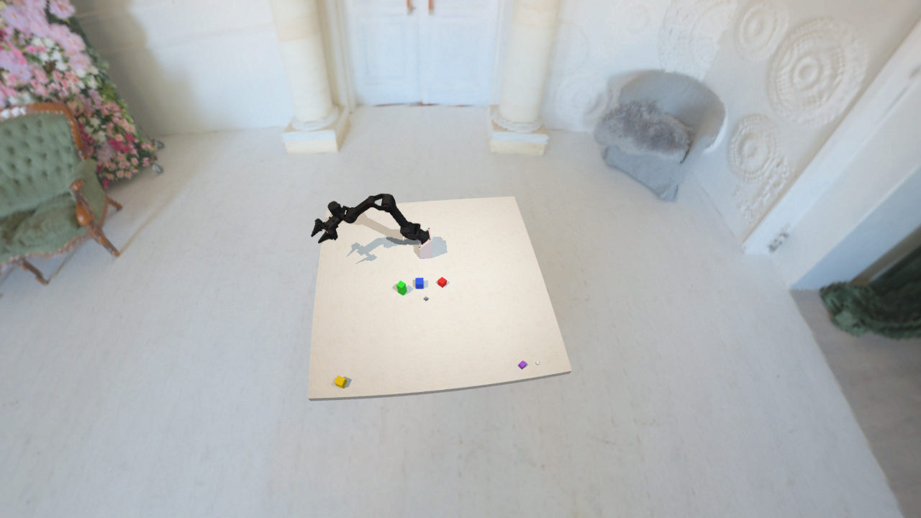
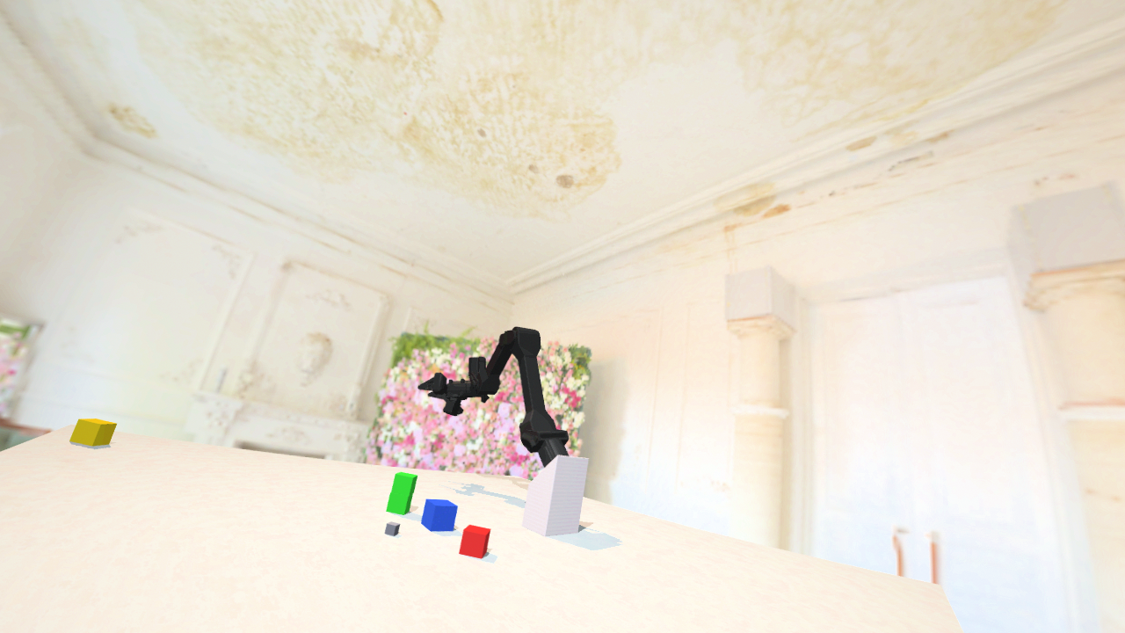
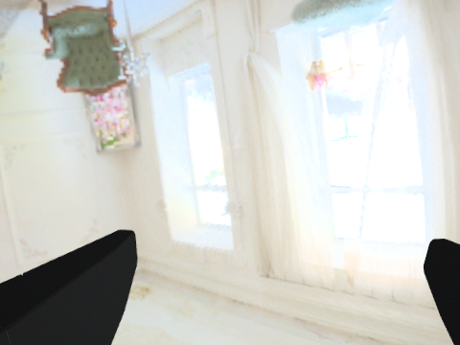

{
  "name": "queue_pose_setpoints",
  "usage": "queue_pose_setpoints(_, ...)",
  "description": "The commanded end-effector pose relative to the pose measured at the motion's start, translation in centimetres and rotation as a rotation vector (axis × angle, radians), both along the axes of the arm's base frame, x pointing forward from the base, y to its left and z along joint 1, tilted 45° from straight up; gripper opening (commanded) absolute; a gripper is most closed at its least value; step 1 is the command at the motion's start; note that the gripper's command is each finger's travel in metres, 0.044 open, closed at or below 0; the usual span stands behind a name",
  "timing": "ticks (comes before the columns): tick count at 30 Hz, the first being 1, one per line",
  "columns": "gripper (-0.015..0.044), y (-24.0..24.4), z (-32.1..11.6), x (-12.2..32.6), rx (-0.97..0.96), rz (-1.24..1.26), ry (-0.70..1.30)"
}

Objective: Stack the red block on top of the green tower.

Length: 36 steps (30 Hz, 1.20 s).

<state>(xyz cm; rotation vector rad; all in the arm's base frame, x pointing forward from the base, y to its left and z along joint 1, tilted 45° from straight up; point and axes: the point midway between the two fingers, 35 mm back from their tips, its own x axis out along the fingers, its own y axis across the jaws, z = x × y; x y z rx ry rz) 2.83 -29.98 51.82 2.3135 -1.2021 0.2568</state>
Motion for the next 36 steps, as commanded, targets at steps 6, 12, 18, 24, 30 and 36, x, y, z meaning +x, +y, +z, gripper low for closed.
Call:
queue_pose_setpoints(6, 0.044, -2.2, -1.8, 2.1, 0.177, 0.105, -0.156)
queue_pose_setpoints(12, 0.044, -4.7, -4.7, 5.8, 0.429, 0.228, -0.34)
queue_pose_setpoints(18, 0.044, -6.3, -8.2, 10.1, 0.694, 0.321, -0.494)
queue_pose_setpoints(24, 0.044, -6.7, -11.6, 15.0, 0.966, 0.388, -0.634)
queue_pose_setpoints(30, 0.044, -6.1, -15.3, 19.9, 1.242, 0.413, -0.758)
queue_pose_setpoints(36, 0.044, -4.6, -20.7, 25.1, 1.532, 0.365, -0.827)
